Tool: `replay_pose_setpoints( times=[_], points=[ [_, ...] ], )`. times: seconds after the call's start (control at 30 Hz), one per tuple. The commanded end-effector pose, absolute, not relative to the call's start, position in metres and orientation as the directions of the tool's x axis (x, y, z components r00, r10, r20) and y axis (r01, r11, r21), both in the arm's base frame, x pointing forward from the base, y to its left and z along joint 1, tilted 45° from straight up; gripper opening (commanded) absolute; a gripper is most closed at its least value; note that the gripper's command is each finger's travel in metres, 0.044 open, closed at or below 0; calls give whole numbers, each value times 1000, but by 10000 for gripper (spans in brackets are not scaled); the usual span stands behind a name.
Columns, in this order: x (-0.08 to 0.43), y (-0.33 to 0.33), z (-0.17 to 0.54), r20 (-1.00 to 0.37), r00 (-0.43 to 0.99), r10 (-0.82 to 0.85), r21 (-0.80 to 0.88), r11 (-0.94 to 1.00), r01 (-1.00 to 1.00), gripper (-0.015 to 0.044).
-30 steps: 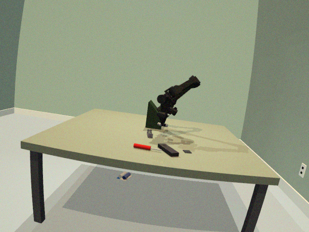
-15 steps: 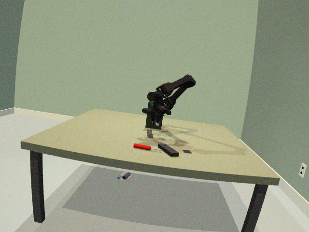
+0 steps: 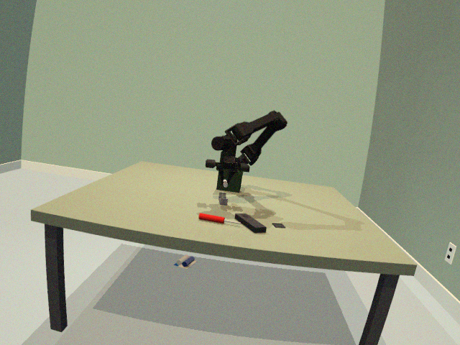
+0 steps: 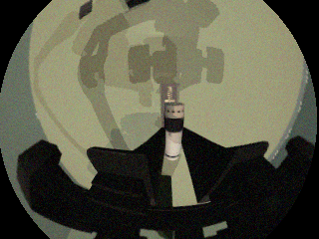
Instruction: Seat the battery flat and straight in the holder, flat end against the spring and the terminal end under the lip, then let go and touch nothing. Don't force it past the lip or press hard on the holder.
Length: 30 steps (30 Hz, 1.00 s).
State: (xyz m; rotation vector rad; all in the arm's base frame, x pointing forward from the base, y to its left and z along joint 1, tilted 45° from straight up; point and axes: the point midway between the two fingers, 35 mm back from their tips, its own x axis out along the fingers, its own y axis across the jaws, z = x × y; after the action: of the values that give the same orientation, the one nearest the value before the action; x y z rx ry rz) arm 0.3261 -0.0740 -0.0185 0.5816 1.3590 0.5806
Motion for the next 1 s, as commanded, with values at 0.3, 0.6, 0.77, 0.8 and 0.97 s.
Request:
replay_pose_setpoints(
  times=[0.3, 0.6, 0.77, 0.8, 0.97],
  points=[
    [324, -48, -46, -726, -115, 678, 686, 726, -52, 63],
    [327, -47, -46, -723, -145, 675, 687, 724, -53, 63],
    [328, -46, -48, -720, -174, 671, 688, 724, -53, 63],
    [329, -46, -48, -720, -180, 670, 687, 725, -53, 63],
    [330, -45, -50, -718, -210, 664, 686, 725, -53, 63]
  ],
)
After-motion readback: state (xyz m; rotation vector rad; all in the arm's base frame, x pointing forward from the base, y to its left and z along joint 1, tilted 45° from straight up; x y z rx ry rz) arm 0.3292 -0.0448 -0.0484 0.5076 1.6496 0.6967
